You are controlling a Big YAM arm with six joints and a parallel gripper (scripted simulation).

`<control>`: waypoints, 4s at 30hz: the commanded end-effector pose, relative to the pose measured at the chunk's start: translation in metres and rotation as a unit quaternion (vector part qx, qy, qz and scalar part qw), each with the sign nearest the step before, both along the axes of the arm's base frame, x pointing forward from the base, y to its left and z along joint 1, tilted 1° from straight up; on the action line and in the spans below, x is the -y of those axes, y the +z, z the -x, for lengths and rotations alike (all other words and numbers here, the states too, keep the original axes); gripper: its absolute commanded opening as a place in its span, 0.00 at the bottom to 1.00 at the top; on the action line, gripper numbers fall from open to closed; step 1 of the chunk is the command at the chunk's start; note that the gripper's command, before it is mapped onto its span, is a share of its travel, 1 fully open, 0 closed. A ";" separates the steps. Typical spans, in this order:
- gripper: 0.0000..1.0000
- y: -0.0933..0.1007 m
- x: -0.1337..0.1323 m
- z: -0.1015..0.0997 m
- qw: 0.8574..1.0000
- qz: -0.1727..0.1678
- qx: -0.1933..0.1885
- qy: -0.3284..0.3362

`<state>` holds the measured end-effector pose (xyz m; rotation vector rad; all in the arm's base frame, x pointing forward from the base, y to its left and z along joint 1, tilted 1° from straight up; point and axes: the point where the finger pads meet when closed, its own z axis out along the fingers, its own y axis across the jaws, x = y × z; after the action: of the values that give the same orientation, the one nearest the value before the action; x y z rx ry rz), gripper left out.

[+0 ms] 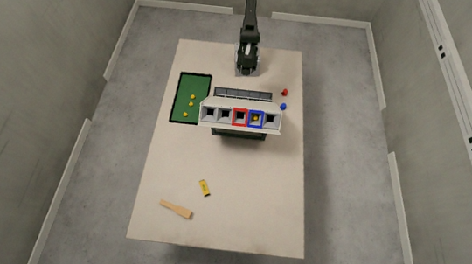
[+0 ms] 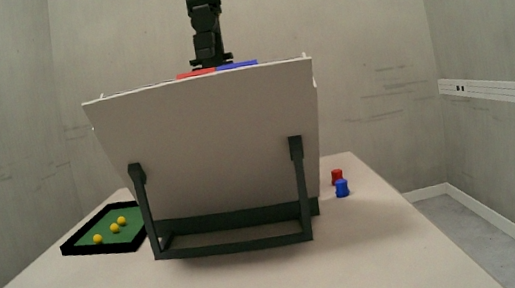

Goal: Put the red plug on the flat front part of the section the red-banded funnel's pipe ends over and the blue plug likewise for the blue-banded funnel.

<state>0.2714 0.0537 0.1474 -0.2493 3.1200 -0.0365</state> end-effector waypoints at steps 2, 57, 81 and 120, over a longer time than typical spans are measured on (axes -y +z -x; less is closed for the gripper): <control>0.59 0.003 -0.001 -0.004 1.000 -0.001 0.007 0.000; 0.59 0.003 -0.001 -0.004 1.000 -0.001 0.007 0.000; 0.59 0.003 -0.001 -0.004 1.000 -0.001 0.007 0.000; 0.80 0.003 -0.001 -0.004 1.000 -0.001 0.007 0.000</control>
<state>0.2713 0.0537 0.1474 -0.2507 3.1199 -0.0365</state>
